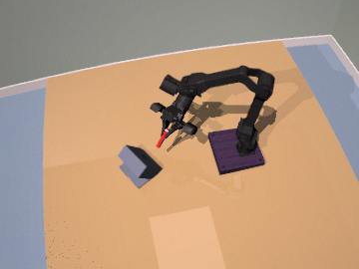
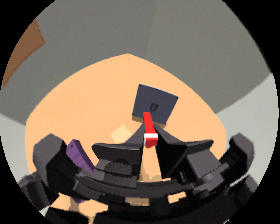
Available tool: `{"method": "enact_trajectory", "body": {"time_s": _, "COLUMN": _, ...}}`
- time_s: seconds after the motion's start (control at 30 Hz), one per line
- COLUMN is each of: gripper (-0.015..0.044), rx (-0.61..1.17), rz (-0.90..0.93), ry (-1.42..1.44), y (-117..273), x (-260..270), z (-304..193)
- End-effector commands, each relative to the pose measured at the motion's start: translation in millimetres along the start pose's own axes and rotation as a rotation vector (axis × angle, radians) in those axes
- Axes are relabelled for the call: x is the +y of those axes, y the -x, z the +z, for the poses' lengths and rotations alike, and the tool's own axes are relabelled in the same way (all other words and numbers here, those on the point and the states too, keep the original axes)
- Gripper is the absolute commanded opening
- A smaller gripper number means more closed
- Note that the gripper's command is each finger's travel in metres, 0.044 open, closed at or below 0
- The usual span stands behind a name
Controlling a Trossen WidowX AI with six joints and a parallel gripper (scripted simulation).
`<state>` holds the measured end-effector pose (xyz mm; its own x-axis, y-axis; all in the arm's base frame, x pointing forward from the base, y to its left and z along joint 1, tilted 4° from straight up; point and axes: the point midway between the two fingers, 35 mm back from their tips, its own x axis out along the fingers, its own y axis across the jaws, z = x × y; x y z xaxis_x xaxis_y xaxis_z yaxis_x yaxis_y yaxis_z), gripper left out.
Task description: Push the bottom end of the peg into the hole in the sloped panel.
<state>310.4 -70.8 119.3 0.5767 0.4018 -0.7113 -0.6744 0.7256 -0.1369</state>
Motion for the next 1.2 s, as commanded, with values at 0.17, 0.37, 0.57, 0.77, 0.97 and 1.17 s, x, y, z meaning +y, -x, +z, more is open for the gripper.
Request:
{"method": "enact_trajectory", "body": {"time_s": 0.17, "gripper": 0.0, "rx": -0.038, "rz": -0.034, "ry": -0.085, "y": 7, "x": -5, "z": -4}}
{"method": "enact_trajectory", "body": {"time_s": 0.37, "gripper": 0.0, "rx": -0.048, "rz": -0.044, "ry": -0.111, "y": 7, "x": -7, "z": -5}}
{"method": "enact_trajectory", "body": {"time_s": 0.57, "gripper": 0.0, "rx": -0.056, "rz": -0.053, "ry": -0.133, "y": 0, "x": -11, "z": -5}}
{"method": "enact_trajectory", "body": {"time_s": 0.77, "gripper": 0.0, "rx": -0.065, "rz": -0.061, "ry": -0.156, "y": -8, "x": -13, "z": -6}}
{"method": "enact_trajectory", "body": {"time_s": 0.97, "gripper": 0.0, "rx": -0.075, "rz": -0.069, "ry": -0.179, "y": -15, "x": -16, "z": -6}}
{"method": "enact_trajectory", "body": {"time_s": 1.17, "gripper": 0.0, "rx": -0.086, "rz": -0.077, "ry": -0.202, "y": -22, "x": -18, "z": -6}}
